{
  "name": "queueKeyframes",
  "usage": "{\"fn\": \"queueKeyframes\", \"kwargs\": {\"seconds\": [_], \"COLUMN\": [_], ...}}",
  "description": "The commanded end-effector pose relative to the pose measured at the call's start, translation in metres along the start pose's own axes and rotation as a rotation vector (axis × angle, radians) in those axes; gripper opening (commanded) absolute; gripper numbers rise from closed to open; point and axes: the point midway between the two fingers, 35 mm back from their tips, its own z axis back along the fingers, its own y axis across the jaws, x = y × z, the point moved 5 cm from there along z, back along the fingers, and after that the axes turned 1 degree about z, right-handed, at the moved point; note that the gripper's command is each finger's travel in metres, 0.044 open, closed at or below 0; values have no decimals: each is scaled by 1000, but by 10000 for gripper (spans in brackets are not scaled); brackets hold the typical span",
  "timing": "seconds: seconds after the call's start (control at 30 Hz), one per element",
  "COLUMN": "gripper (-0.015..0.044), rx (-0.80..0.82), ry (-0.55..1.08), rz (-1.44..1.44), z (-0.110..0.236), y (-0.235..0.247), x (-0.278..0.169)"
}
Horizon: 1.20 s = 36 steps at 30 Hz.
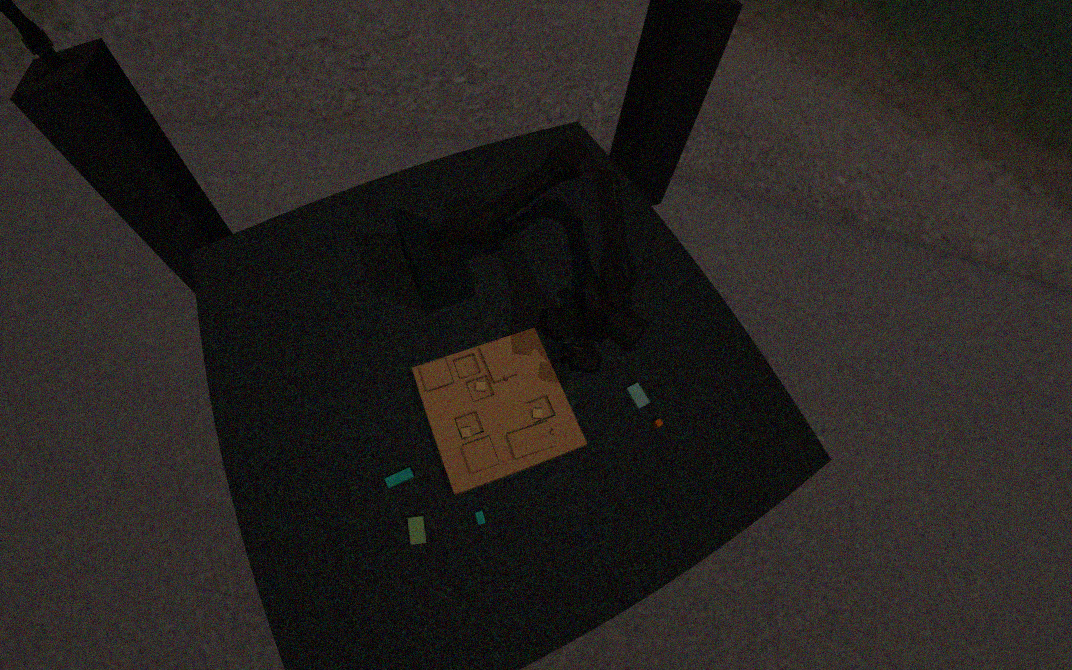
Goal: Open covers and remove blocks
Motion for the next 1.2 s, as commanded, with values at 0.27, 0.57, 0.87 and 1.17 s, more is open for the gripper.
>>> {"fn": "queueKeyframes", "kwargs": {"seconds": [0.27, 0.57, 0.87, 1.17], "gripper": [440, 256, 20, 0], "rx": [4, 16, 24, 21], "ry": [9, -5, -24, -31], "rz": [4, 204, 268, 489], "z": [38, 39, 39, 40], "y": [-2, 20, 61, 83], "x": [0, 21, 68, 109]}}
